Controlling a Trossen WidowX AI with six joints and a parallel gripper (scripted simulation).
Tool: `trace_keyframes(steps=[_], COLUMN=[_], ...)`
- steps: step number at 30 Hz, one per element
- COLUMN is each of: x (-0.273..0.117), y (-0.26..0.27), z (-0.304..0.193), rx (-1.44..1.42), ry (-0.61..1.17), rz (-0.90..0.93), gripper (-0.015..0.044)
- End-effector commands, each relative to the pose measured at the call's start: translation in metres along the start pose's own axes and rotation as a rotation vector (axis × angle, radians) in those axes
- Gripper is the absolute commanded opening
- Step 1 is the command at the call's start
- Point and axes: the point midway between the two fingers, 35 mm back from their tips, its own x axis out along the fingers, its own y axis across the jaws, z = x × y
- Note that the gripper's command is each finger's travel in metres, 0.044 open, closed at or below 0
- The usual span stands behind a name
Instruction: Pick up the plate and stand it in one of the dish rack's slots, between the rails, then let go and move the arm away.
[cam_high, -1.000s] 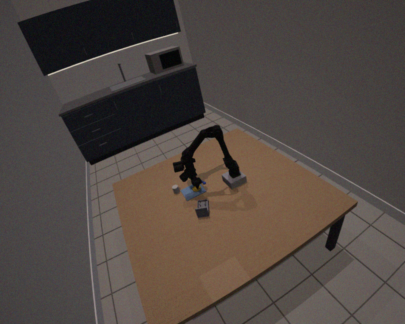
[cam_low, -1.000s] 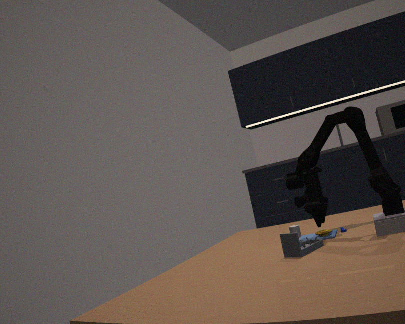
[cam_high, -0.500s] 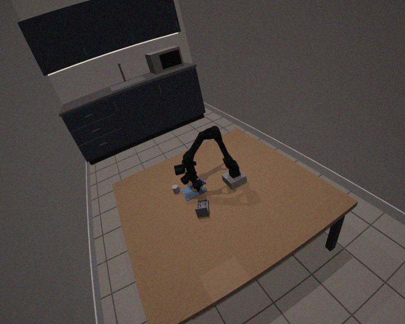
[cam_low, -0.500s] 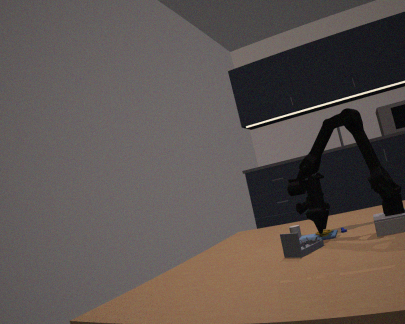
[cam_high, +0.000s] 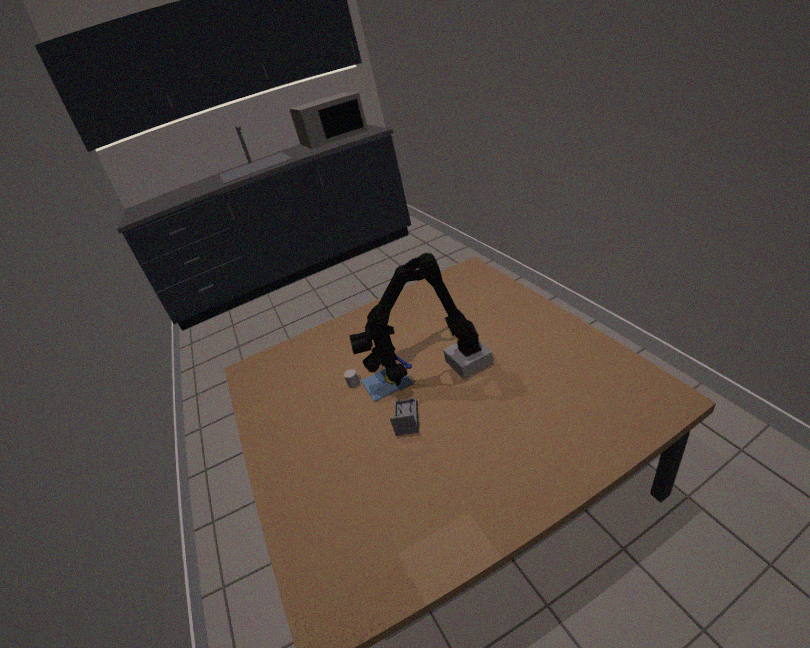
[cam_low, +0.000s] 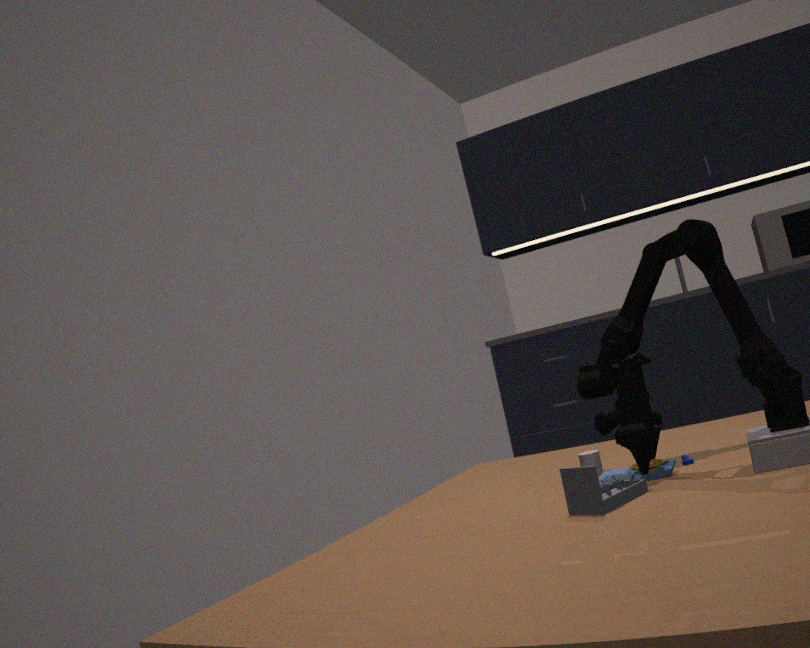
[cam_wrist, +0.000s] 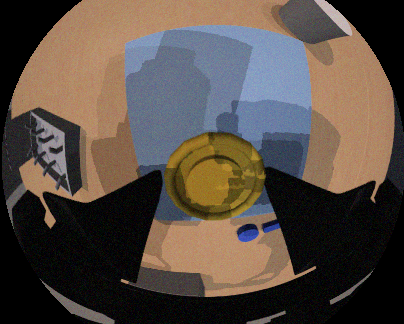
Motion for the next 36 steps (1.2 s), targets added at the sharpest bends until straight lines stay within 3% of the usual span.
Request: trace_keyframes(steps=[1, 13, 24, 36], x=[0.001, 0.001, -0.04, -0.098], y=[-0.001, -0.001, -0.003, -0.005], z=[0.0, 0.0, 0.011, 0.017], rx=[-0.001, -0.001, -0.001, -0.001], ry=[0.0, 0.0, -0.001, -0.003], rz=[-0.005, -0.005, -0.005, -0.004], gripper=[0.0351, 0.0278, 0.0, 0.0])
